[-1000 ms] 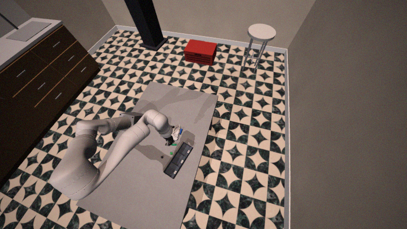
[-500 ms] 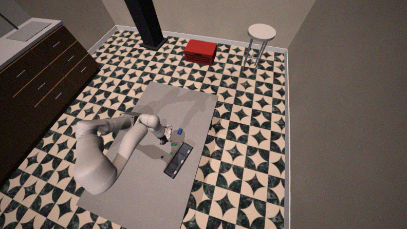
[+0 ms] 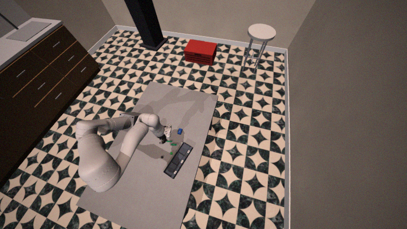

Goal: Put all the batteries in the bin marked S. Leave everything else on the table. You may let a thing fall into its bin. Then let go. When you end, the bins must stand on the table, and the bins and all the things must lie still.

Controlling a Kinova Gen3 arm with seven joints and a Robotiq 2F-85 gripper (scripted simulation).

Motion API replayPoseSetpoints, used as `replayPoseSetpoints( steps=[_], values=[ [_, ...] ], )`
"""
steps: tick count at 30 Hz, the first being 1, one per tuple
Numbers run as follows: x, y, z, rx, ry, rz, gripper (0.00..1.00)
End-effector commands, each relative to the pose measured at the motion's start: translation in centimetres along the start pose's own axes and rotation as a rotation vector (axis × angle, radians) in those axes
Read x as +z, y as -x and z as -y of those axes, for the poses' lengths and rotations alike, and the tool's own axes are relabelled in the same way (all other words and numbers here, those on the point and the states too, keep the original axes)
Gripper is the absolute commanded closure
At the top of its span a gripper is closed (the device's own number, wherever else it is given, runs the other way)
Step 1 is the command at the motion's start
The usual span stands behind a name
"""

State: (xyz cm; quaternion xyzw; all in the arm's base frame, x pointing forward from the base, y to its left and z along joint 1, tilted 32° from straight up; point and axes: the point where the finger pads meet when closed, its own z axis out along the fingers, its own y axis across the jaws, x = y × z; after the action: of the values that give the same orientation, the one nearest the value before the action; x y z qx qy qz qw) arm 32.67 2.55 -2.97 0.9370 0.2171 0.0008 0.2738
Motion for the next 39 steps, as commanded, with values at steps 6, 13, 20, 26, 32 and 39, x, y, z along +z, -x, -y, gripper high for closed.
replayPoseSetpoints(
  steps=[6,13,20,26,32,39],
  values=[
    [0.0,-0.2,-0.1,0.002,0.0,-0.002,0.76],
    [0.0,-0.2,-0.1,0.002,0.0,-0.002,0.76],
    [0.0,-0.3,-0.2,0.002,0.0,-0.002,0.76],
    [0.0,-0.3,-0.2,0.002,0.0,-0.002,0.76],
    [0.0,-0.3,-0.2,0.001,0.0,-0.002,0.76],
    [1.6,-0.2,-0.2,0.002,0.0,-0.002,0.76]
  ],
)
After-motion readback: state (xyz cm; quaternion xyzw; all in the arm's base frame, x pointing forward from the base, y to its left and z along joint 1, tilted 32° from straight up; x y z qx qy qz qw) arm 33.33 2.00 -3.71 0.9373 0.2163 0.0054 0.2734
